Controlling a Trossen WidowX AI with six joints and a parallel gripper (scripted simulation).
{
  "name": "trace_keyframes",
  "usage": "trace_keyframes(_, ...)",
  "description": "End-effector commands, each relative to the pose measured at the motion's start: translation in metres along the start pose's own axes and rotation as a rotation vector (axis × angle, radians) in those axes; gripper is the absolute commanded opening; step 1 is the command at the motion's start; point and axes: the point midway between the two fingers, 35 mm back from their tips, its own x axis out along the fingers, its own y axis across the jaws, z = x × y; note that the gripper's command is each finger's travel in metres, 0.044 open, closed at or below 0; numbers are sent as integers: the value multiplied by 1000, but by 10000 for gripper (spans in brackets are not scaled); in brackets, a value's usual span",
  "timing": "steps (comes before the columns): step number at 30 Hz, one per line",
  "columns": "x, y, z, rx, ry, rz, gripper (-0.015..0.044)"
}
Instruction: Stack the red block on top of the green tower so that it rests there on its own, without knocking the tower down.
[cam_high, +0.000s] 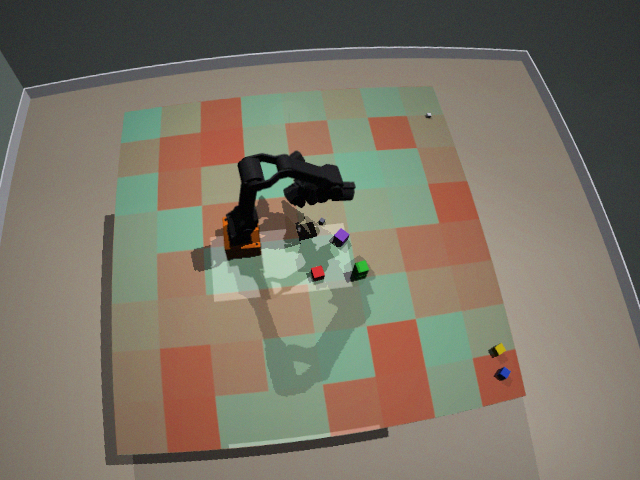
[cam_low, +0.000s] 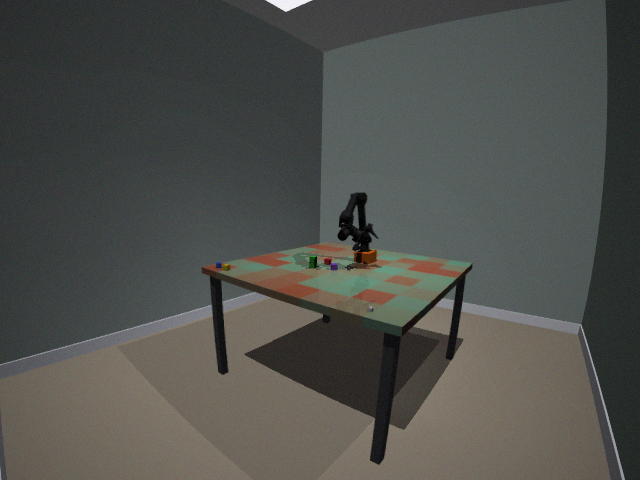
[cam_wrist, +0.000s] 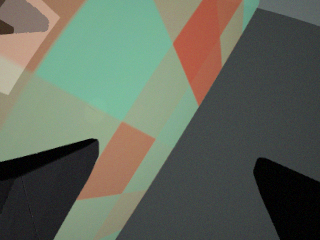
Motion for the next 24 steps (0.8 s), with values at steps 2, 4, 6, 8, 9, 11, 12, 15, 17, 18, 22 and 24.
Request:
trace_keyframes(2,-15,17,2,-254,-3,94,440)
trace_keyframes(4,-20,23,4,-349,-11,128,440)
trace_keyframes(6,-26,30,5,-443,-23,161,440)
trace_keyframes(8,-31,36,7,-536,-40,194,440)
trace_keyframes(9,-34,40,8,-582,-49,211,440)
trace_keyframes(11,-40,46,10,-673,-70,242,440)
trace_keyframes(12,-43,49,11,-718,-83,258,440)
trace_keyframes(15,-53,58,14,-852,-124,302,440)
trace_keyframes(17,-59,64,17,-940,-156,330,440)
trace_keyframes(18,-63,67,19,-983,-173,343,440)
trace_keyframes(22,-76,78,25,-1152,-252,389,440)
trace_keyframes(24,-83,83,29,-1234,-296,409,440)
